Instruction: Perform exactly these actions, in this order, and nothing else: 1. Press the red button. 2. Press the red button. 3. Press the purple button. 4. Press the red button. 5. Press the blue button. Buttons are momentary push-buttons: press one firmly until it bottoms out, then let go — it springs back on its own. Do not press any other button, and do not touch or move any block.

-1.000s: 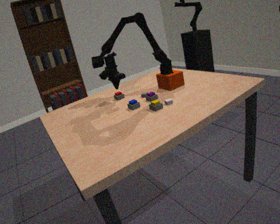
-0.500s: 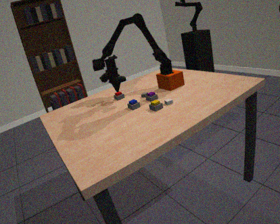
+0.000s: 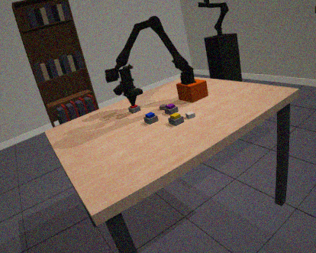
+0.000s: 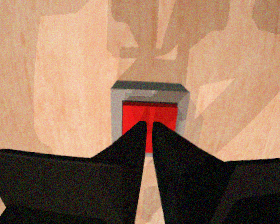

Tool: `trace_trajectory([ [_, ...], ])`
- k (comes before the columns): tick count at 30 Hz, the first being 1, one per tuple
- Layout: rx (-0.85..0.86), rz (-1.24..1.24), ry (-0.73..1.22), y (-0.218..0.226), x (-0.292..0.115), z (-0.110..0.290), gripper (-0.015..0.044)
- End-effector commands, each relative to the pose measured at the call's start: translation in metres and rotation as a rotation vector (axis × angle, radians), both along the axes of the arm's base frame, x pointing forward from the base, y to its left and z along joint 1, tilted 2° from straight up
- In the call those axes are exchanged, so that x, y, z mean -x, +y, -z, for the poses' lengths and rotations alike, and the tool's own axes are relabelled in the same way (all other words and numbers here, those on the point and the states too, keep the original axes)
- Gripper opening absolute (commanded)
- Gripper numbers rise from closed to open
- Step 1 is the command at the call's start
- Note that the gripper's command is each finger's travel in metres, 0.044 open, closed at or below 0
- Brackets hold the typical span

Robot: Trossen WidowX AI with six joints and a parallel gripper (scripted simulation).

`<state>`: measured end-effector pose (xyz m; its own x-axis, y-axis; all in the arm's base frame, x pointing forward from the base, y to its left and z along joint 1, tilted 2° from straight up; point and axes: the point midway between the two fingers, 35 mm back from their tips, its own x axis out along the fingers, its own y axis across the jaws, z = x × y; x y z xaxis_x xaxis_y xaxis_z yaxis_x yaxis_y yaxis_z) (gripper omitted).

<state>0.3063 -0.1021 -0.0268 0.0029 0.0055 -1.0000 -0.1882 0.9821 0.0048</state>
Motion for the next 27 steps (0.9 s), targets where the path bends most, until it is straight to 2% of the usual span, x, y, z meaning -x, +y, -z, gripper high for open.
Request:
trace_trajectory([
  [1, 0.003, 0.000, 0.008, -0.001, 0.001, 0.002, 0.0020],
  [10, 0.003, 0.000, 0.008, -0.001, 0.001, 0.002, 0.0020],
  [14, 0.003, 0.000, 0.007, -0.001, 0.001, -0.030, 0.0020],
  [19, 0.003, 0.000, 0.008, -0.001, 0.001, -0.036, 0.0020],
  [23, 0.003, 0.000, 0.007, -0.001, 0.000, -0.091, 0.0020],
  [27, 0.003, 0.000, 0.008, -0.001, 0.000, -0.094, 0.0020],
])
